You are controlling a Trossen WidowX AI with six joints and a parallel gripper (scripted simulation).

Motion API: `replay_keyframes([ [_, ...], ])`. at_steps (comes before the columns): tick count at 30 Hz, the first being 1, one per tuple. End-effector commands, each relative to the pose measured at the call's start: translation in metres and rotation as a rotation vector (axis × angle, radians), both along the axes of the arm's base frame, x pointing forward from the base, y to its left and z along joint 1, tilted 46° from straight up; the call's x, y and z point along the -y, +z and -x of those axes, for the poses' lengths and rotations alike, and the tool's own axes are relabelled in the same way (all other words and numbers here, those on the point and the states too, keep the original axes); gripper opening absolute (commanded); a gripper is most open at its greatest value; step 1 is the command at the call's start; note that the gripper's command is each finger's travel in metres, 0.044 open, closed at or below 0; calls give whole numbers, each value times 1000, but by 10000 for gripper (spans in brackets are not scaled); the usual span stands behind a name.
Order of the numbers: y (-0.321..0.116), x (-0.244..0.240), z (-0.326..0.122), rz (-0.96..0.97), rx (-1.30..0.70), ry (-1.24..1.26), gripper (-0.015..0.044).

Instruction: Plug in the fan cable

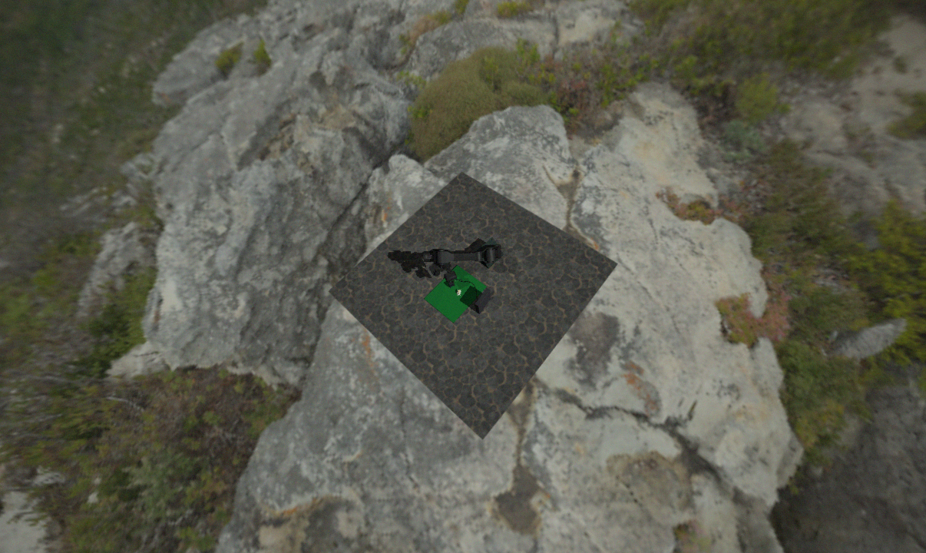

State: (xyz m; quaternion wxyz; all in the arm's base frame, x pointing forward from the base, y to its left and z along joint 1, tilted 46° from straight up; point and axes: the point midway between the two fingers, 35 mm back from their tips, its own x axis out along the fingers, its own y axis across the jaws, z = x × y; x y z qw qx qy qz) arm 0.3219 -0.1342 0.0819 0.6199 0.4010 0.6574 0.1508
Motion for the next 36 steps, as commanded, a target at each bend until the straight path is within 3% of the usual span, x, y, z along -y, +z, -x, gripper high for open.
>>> replay_keyframes([
  [1,-15,-14,-1,-12,-12,7,440],
  [8,-67,-70,-3,7,-31,30,440],
  [36,-91,-94,-6,8,-31,30,440],
])
